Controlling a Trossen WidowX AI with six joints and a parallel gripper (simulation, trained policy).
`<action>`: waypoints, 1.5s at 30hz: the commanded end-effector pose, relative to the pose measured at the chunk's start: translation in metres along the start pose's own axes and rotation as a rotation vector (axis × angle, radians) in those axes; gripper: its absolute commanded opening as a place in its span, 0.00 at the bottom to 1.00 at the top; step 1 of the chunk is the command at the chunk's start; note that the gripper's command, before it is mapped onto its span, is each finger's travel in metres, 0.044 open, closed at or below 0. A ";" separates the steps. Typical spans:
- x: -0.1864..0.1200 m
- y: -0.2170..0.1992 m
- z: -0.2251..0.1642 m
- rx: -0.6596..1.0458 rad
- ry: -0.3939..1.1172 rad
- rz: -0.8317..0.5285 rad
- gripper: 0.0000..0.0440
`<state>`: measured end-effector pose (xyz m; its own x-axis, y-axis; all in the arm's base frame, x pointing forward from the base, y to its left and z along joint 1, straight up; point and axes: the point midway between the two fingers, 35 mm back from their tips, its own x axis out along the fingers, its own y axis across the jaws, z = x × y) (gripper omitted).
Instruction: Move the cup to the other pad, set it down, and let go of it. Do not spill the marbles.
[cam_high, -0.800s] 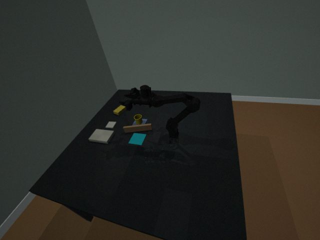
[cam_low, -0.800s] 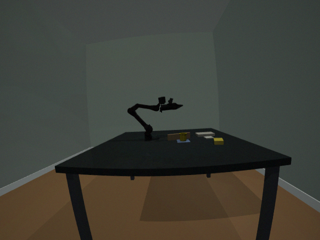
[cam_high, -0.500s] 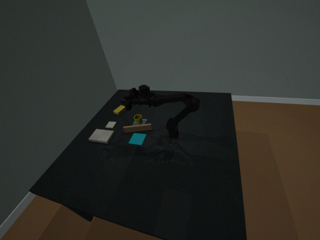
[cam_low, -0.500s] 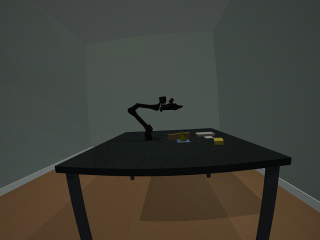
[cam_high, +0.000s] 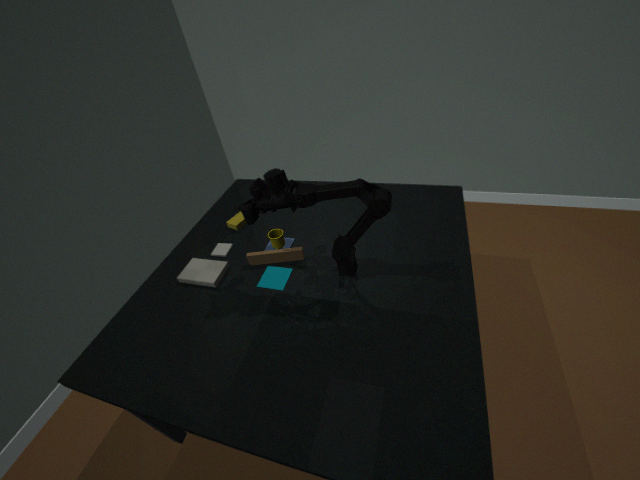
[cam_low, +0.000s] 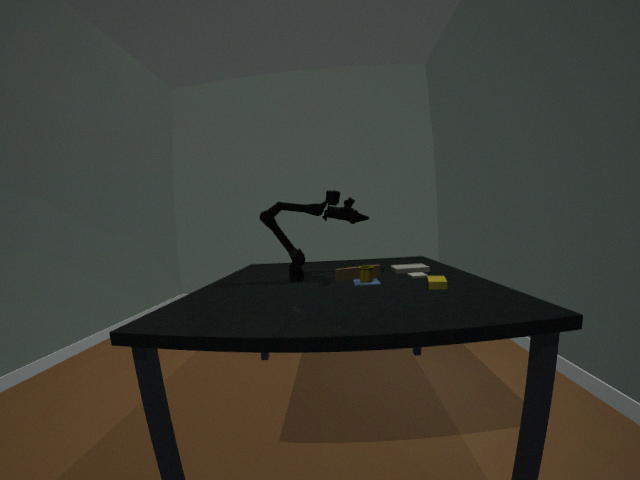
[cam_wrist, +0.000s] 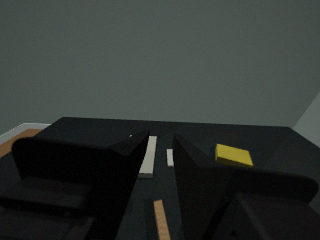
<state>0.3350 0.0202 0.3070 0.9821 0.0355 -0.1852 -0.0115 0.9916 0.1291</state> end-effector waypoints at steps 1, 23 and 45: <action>0.006 0.002 -0.003 0.022 0.045 -0.005 0.27; 0.030 0.018 -0.031 0.130 0.384 -0.048 0.24; 0.038 0.012 -0.065 0.112 0.727 -0.149 0.29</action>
<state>0.3586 0.0437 0.2413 0.6254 0.0263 -0.7799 0.1594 0.9741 0.1607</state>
